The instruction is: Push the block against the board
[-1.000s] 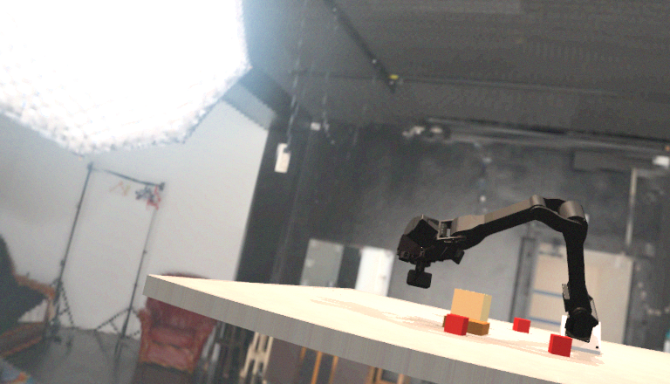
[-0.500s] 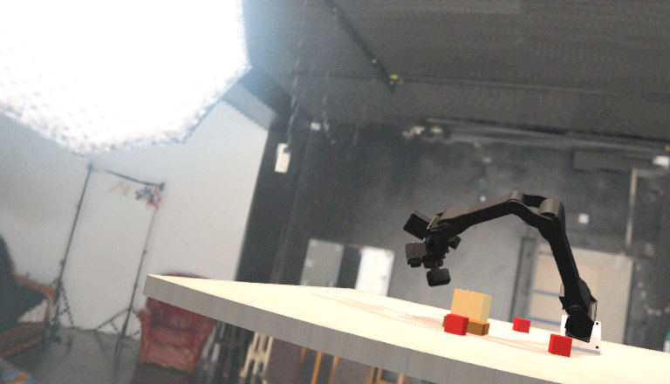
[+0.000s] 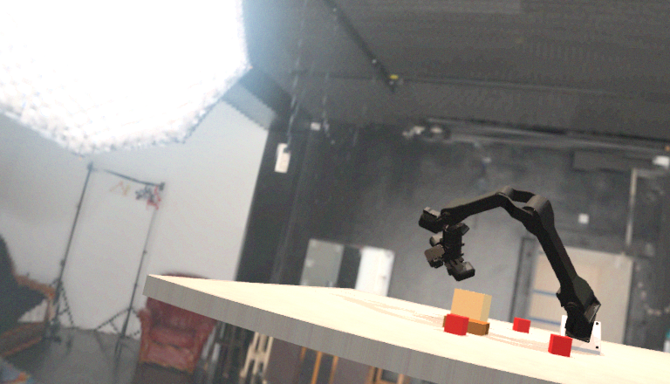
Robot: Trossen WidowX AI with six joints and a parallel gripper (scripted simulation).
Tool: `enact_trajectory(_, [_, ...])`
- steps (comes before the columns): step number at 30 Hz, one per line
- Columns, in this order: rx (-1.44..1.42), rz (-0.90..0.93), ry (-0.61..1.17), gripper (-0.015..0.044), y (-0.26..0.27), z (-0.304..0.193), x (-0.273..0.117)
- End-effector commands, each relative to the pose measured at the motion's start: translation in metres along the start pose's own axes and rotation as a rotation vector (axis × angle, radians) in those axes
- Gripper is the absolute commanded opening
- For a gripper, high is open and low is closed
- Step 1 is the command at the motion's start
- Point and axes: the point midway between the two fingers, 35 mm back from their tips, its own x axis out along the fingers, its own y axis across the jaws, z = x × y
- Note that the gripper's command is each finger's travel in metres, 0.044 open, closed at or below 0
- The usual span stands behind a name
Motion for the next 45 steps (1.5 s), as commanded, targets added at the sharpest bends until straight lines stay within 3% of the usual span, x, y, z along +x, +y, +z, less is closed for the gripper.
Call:
enact_trajectory(1, [-0.028, 0.087, -0.017, 0.0000, 0.002, -0.016, 0.013])
enact_trajectory(11, [-0.058, 0.369, -0.153, 0.0000, 0.015, -0.062, 0.039])
enact_trajectory(24, [-0.010, 0.620, -0.463, 0.0000, 0.029, -0.110, 0.052])
enact_trajectory(31, [0.005, 0.648, -0.532, 0.0000, 0.032, -0.116, 0.054])
enact_trajectory(36, [0.005, 0.648, -0.533, 0.0000, 0.058, -0.094, 0.084])
enact_trajectory(45, [0.005, 0.648, -0.533, 0.0000, 0.058, -0.088, 0.083])
